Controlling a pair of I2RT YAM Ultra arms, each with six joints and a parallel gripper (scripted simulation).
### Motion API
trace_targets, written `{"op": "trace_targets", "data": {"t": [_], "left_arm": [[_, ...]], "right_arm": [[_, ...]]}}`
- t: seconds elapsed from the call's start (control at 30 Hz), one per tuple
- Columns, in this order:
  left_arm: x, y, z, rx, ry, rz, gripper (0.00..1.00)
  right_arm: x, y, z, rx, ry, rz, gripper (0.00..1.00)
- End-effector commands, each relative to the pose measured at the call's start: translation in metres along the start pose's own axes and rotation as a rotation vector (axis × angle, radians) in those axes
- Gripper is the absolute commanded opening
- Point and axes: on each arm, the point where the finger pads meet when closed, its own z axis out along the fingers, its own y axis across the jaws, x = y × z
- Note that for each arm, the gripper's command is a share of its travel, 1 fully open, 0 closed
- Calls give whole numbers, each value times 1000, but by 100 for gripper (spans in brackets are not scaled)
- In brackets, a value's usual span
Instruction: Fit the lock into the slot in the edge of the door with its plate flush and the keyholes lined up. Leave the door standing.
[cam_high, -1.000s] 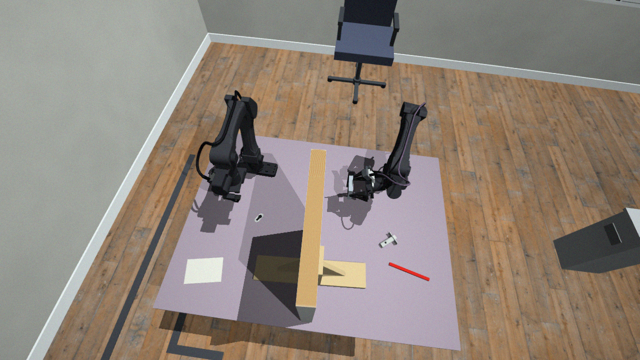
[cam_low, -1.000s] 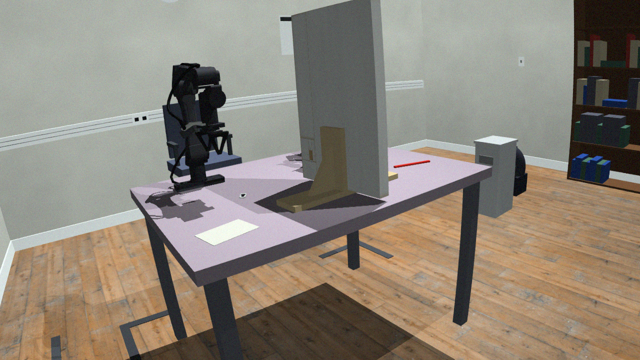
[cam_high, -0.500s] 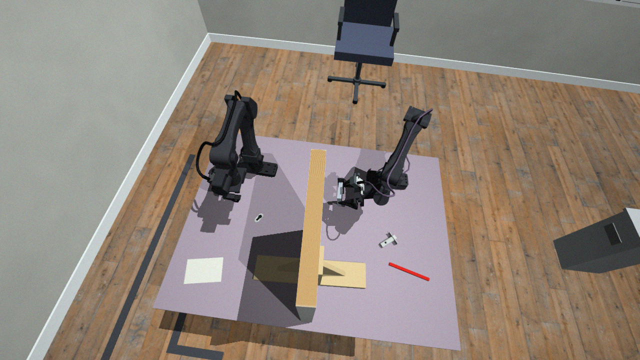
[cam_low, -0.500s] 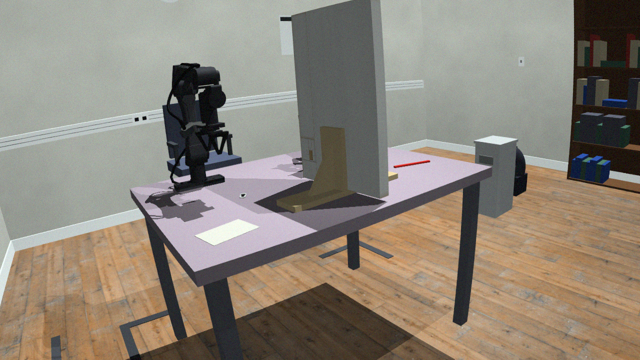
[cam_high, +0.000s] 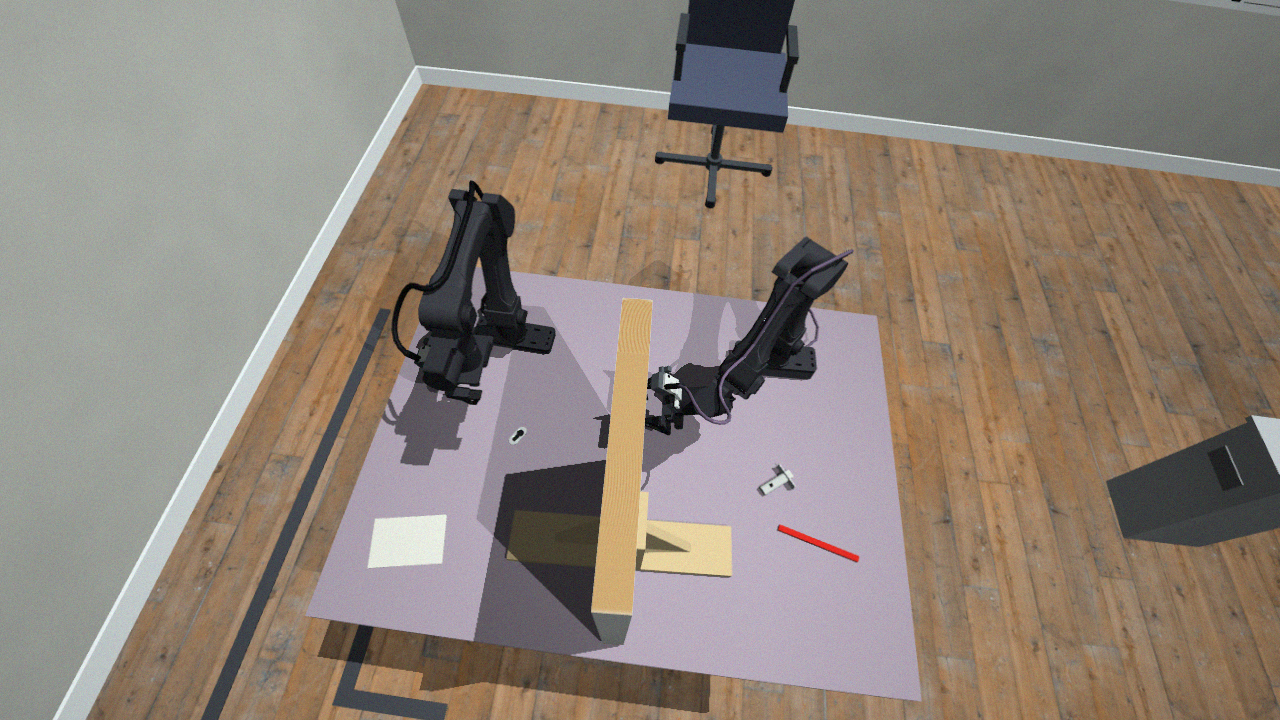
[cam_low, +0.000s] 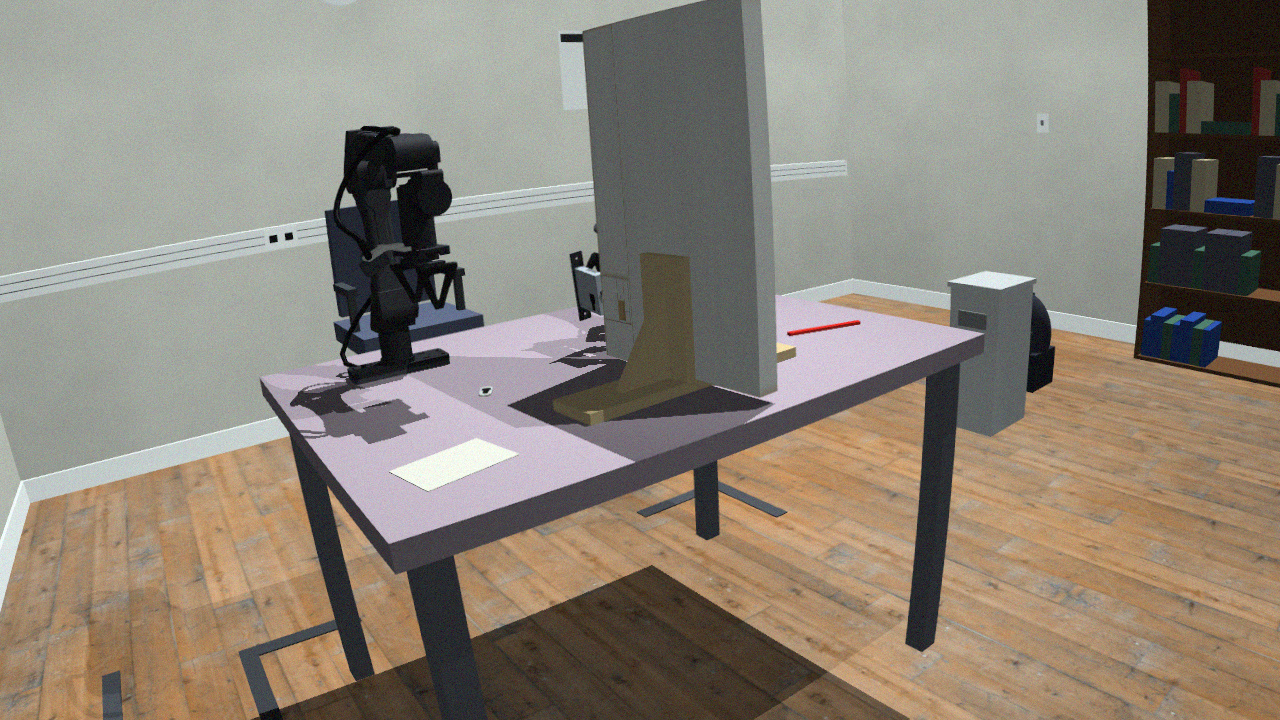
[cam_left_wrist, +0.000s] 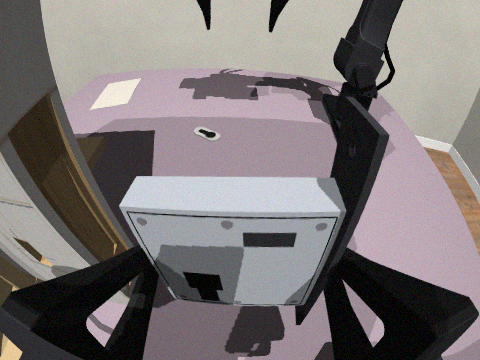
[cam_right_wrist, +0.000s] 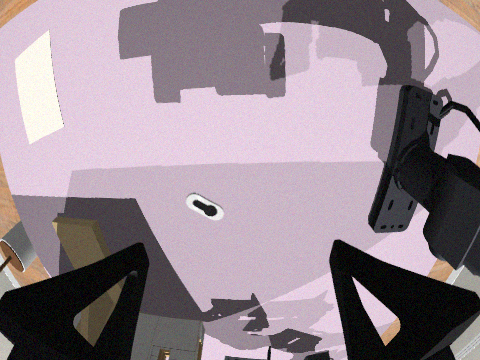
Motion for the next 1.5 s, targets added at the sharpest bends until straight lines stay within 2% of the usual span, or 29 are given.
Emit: {"op": "trace_targets", "data": {"t": [0.0, 1.37, 1.43, 1.47], "left_arm": [[-48, 19, 3, -56, -147, 94, 76], [-54, 17, 0, -52, -160, 108, 76], [-43, 19, 6, -48, -149, 94, 76], [-23, 14, 9, -41, -129, 70, 76]], "right_arm": [[0, -1, -3, -3, -7, 0, 100], [0, -1, -3, -3, -7, 0, 100], [0, -1, -3, -3, -7, 0, 100], [0, -1, -3, -3, -7, 0, 100]]}}
